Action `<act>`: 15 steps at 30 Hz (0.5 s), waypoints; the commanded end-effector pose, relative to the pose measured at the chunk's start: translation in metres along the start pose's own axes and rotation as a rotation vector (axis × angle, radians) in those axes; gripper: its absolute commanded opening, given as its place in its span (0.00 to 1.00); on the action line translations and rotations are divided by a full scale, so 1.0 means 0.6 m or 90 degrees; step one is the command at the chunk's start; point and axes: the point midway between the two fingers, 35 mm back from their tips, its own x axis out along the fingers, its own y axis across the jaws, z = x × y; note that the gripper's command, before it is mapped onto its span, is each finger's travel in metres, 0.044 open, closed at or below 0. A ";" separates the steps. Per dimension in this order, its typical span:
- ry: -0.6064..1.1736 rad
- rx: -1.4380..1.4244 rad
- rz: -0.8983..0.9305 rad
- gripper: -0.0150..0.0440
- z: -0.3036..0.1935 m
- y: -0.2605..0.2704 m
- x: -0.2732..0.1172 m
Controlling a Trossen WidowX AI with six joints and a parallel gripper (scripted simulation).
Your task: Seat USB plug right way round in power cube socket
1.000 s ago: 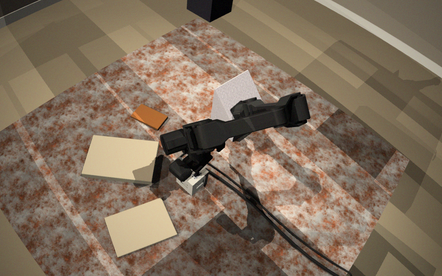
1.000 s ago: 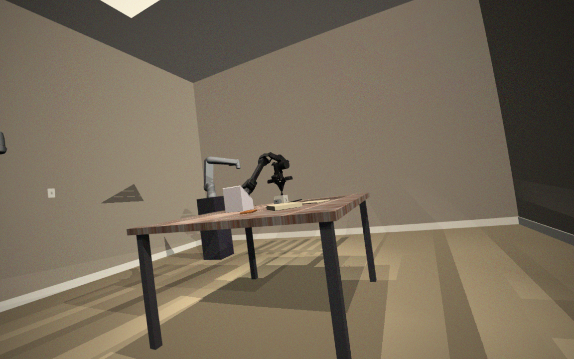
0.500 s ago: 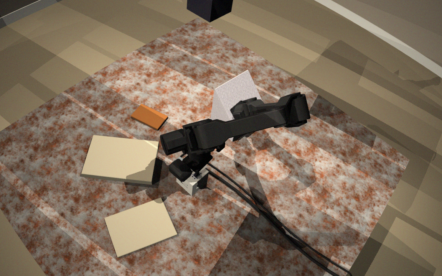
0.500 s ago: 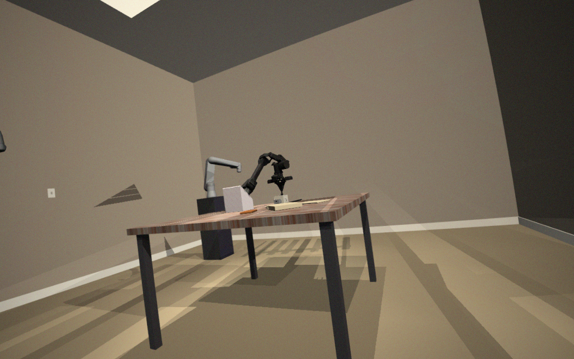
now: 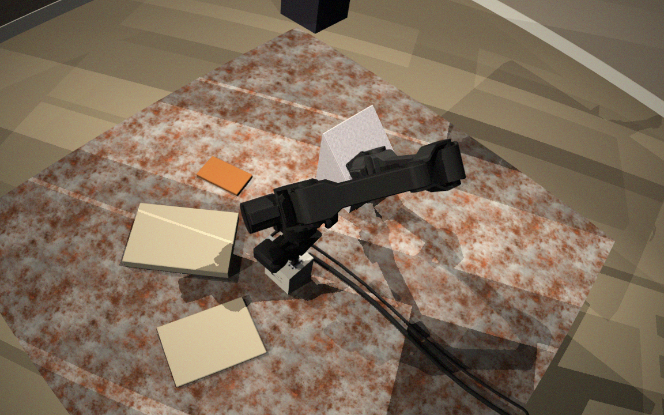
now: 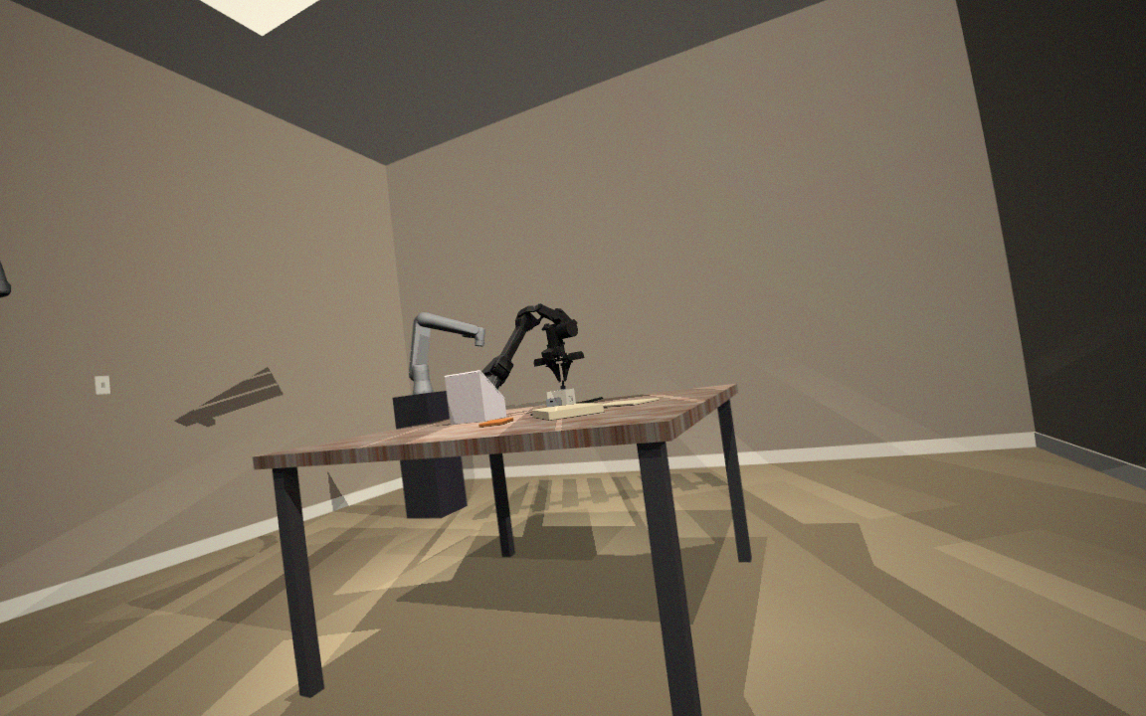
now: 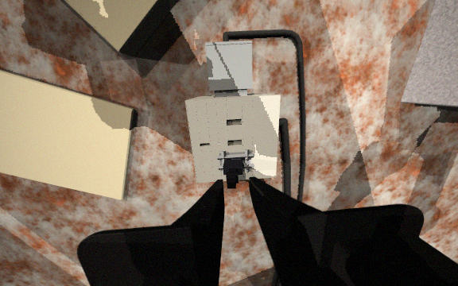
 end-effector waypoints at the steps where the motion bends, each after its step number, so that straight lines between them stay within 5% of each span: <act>1: -0.001 0.000 0.000 0.42 0.000 0.000 0.000; 15: 0.000 0.000 0.000 0.42 -0.001 0.000 -0.010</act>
